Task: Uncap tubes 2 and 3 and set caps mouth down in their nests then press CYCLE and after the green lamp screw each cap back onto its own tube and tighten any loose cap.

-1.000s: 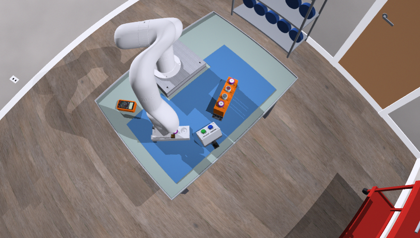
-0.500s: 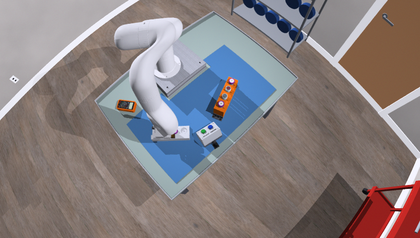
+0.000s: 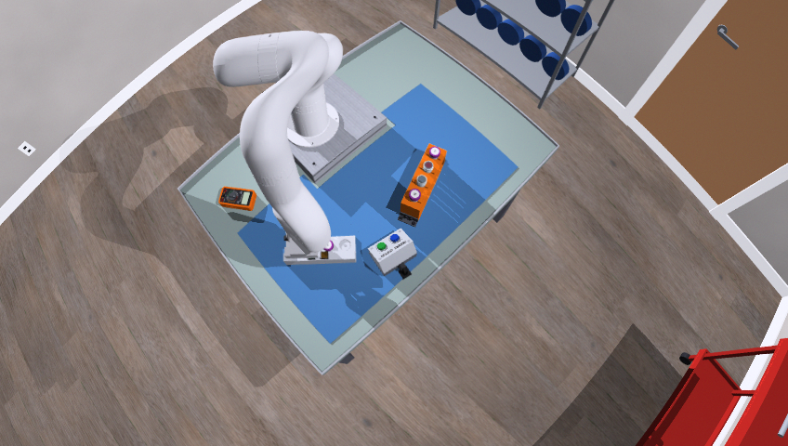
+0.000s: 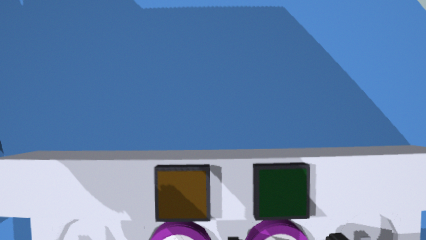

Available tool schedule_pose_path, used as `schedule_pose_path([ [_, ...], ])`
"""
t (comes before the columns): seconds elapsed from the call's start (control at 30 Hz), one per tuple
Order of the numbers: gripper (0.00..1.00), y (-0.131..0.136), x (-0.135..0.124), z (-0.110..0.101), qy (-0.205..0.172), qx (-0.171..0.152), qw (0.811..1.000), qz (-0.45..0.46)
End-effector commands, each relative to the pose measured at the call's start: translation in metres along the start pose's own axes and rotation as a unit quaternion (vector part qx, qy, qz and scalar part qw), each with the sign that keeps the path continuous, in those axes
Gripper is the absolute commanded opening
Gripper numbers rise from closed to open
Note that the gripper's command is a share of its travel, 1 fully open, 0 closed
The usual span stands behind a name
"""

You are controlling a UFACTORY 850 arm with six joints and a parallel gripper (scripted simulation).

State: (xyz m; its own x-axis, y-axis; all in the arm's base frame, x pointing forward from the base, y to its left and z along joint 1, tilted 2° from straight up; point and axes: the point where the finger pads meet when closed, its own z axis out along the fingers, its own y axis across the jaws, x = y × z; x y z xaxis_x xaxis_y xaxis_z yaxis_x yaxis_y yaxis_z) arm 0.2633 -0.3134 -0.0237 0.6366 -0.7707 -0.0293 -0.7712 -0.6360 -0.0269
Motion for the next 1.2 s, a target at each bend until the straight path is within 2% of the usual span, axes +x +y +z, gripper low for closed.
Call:
schedule_pose_path([
  [0.0, 0.46, 0.000, 0.000, -0.017, 0.005, 0.003, 1.000, 0.000],
  [0.17, 0.46, 0.000, 0.000, -0.042, 0.005, 0.003, 1.000, 0.000],
  [0.23, 0.46, 0.000, 0.000, -0.042, 0.005, 0.003, 1.000, 0.000],
  [0.73, 0.46, 0.001, 0.000, -0.117, 0.005, 0.003, 1.000, 0.000],
  [1.0, 0.46, 0.001, 0.000, -0.125, 0.005, 0.003, 1.000, 0.000],
  [1.03, 0.00, -0.007, 0.000, -0.123, 0.005, 0.003, 0.999, 0.041],
  [1.13, 0.00, -0.032, 0.000, -0.118, 0.004, 0.004, 0.987, 0.162],
  [1.17, 0.00, -0.032, 0.000, -0.118, 0.004, 0.004, 0.986, 0.166],
])
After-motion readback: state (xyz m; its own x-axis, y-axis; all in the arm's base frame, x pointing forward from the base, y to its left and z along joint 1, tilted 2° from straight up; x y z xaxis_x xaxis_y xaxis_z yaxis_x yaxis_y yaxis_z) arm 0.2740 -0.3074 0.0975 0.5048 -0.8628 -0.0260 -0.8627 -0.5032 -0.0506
